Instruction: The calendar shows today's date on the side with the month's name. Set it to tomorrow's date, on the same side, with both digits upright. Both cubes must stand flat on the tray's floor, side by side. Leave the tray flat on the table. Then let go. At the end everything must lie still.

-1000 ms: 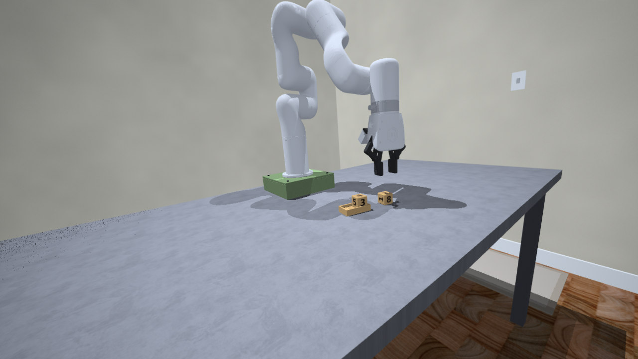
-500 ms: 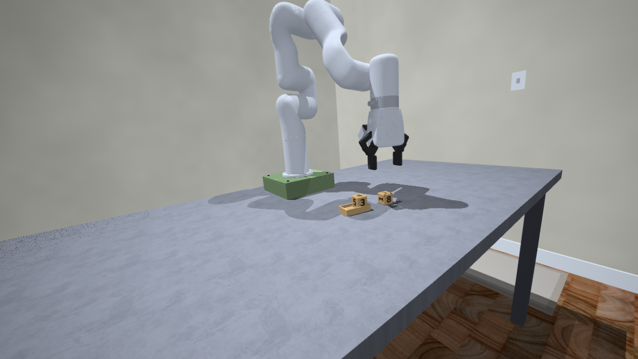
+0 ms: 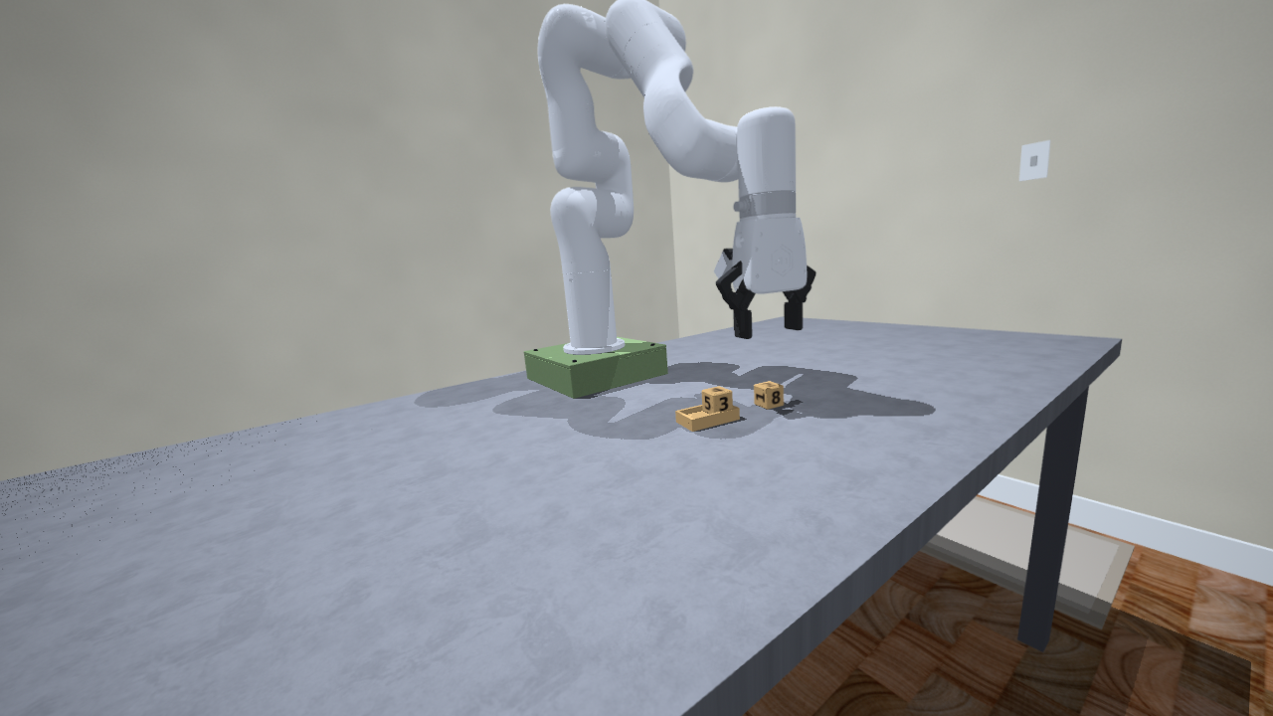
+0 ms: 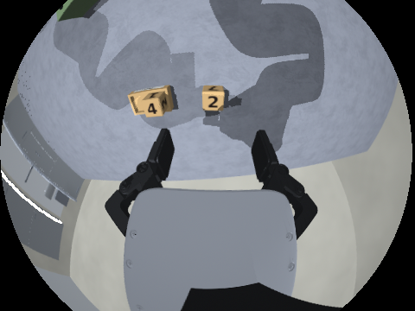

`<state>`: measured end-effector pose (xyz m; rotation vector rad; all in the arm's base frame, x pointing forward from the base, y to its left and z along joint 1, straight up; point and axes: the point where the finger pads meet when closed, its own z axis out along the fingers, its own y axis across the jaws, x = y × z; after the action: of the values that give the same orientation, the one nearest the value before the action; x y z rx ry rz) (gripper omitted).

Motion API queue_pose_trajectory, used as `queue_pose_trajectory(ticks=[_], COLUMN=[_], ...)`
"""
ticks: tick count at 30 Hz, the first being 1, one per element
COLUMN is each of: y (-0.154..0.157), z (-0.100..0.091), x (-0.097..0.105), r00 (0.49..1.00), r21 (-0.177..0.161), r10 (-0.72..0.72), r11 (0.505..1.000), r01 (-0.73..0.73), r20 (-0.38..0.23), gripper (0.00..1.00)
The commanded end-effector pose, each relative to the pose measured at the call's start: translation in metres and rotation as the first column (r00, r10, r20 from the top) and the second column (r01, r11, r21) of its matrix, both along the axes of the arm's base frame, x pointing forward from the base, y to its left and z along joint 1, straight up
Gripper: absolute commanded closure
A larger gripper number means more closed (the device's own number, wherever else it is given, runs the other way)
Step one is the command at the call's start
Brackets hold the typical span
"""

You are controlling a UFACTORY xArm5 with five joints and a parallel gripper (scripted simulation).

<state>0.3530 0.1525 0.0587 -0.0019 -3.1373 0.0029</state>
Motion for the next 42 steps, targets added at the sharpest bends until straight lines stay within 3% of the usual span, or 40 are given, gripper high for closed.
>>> queue_pose_trajectory(ticks=[1,5,8,10,14,22,23,25,26,27,34,36,37,38,40,42], y=[0.0004,0.0003,0.0003,0.0001,0.0,-0.0002,-0.0003,-0.0003,-0.0003,-0.0004,-0.0006,-0.0007,-0.0007,-0.0007,-0.0008,-0.0008], z=[0.0007,-0.0004,-0.0004,-0.0012,-0.0017,-0.0033,-0.0036,-0.0036,-0.0038,-0.0043,-0.0055,-0.006,-0.006,-0.0063,-0.0067,-0.0067], x=[0.001,0.0007,0.0007,0.0005,0.0004,-0.0001,-0.0002,-0.0002,-0.0003,-0.0004,-0.0007,-0.0009,-0.0009,-0.001,-0.0011,-0.0011], r00=[0.999,0.976,0.975,0.942,0.913,0.792,0.759,0.759,0.738,0.683,0.547,0.48,0.479,0.427,0.375,0.375], r21=[0.001,0.001,0.001,0.001,0.001,0.001,0.001,0.001,0.001,0.001,0.001,0.0,0.0,0.0,0.0,0.0], r10=[-0.055,-0.218,-0.221,-0.336,-0.407,-0.611,-0.651,-0.651,-0.675,-0.73,-0.837,-0.877,-0.878,-0.904,-0.927,-0.927], r11=[0.999,0.976,0.975,0.942,0.913,0.792,0.759,0.759,0.738,0.683,0.547,0.48,0.479,0.427,0.375,0.375], r01=[0.055,0.218,0.221,0.336,0.407,0.611,0.651,0.651,0.675,0.73,0.837,0.877,0.878,0.904,0.927,0.927], r20=[0.003,0.003,0.003,0.003,0.003,0.004,0.004,0.004,0.004,0.004,0.004,0.004,0.004,0.004,0.004,0.004], gripper=[0.0,0.0,0.0,0.0,0.0,0.0,0.0,0.0,0.0,0.0,0.0,0.0,0.0,0.0,0.0,0.0])
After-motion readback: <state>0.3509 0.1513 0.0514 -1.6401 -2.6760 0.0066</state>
